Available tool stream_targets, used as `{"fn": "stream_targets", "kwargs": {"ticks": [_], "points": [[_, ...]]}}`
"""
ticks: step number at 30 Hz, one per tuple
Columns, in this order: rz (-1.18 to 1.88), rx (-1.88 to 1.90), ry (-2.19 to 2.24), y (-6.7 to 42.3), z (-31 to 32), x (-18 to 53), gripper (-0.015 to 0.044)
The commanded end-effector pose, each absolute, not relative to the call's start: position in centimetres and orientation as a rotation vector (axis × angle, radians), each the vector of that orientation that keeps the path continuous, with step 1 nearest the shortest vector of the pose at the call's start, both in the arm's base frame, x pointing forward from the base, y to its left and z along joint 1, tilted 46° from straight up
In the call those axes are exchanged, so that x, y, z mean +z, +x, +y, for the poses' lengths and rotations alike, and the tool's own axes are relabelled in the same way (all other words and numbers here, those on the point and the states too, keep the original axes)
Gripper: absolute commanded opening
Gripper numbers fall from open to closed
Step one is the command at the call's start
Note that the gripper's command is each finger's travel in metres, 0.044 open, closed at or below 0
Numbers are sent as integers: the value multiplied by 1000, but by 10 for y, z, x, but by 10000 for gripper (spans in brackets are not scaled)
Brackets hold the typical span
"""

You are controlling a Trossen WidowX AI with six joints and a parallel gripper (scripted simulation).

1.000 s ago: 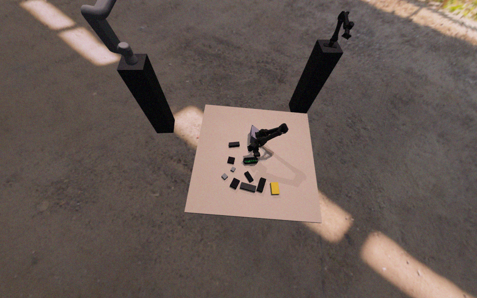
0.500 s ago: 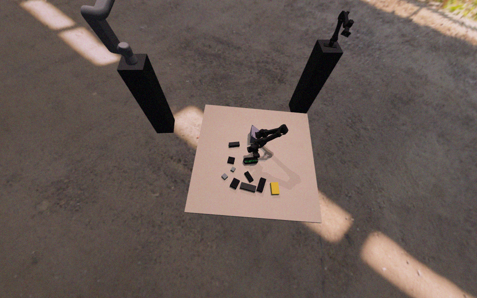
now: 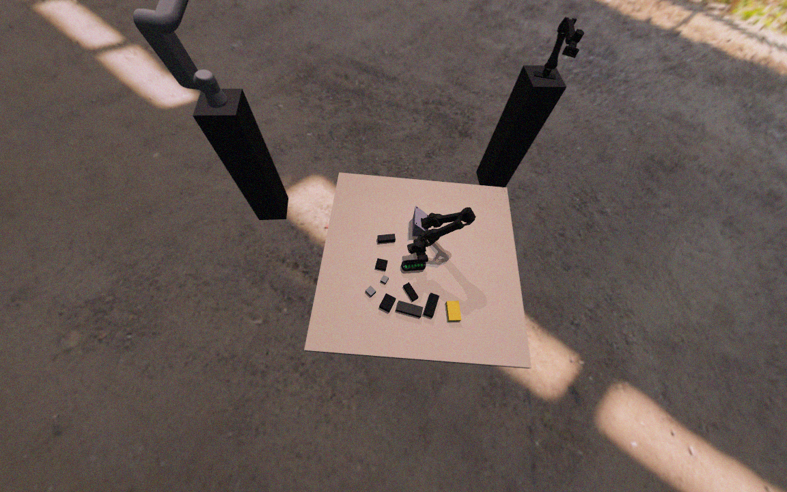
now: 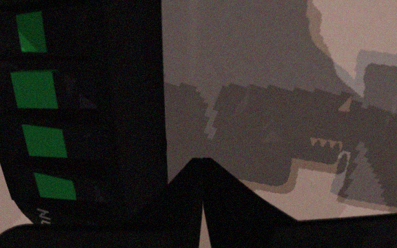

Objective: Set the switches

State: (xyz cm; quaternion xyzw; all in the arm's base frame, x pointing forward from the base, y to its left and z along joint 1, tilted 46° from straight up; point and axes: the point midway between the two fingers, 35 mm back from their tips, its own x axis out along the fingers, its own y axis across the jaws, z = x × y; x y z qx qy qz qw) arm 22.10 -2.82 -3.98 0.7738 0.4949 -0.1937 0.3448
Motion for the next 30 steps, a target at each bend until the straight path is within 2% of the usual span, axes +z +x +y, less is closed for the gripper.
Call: {"fn": "stream_targets", "kwargs": {"ticks": [1, 30], "points": [[1295, -502, 2019, 220, -21, -44, 0], [1295, -501, 2019, 229, -21, -43, 0]]}}
